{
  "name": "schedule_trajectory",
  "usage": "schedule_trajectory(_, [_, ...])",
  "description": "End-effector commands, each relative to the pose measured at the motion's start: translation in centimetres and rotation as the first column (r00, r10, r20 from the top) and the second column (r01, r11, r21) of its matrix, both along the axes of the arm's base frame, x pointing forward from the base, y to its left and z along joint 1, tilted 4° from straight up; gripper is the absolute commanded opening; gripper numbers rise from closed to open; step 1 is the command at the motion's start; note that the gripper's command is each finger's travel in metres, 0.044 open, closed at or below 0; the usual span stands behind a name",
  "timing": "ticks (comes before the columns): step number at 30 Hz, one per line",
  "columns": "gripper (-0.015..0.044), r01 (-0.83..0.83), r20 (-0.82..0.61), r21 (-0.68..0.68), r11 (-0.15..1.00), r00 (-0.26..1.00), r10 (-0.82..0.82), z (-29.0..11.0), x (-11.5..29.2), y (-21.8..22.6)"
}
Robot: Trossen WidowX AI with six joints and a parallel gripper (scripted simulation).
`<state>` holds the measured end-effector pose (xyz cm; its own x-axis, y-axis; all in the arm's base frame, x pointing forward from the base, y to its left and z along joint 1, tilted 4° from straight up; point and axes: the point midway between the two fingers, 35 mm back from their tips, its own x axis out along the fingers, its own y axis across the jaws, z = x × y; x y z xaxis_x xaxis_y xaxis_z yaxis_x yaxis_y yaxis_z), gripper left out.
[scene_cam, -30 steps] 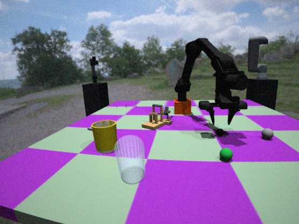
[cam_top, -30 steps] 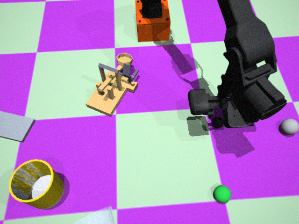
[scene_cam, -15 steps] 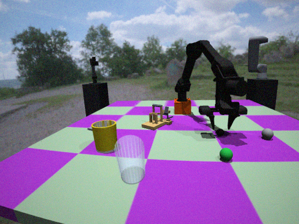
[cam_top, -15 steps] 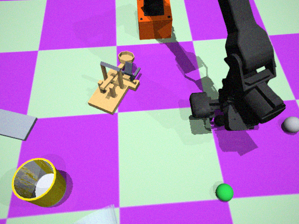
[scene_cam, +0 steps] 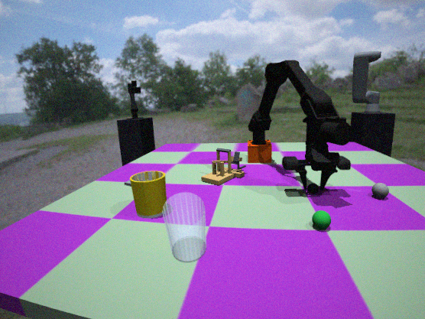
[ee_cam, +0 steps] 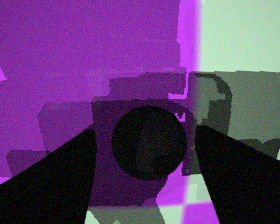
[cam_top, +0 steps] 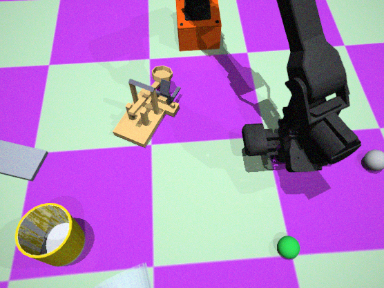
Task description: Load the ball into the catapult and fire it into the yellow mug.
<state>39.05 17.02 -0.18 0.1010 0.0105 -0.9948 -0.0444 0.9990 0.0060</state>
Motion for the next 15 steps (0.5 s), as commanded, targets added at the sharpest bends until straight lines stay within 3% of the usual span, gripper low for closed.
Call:
schedule_trajectory(1, [0.0162,0.002,-0.001,-0.004,1.0,1.0,-0.002,-0.2,0.0,-0.1])
schedule_trajectory(9, [0.0109,0.002,-0.001,-0.004,1.0,1.0,-0.002,-0.2,0.0,-0.1])
schedule_trajectory(13, [0.0004,0.002,-0.001,-0.004,1.0,1.0,-0.002,1.2,0.0,-0.1])
schedule_trajectory(15, [0.0,0.002,-0.001,-0.004,1.0,1.0,-0.002,3.1,-0.1,-0.2])
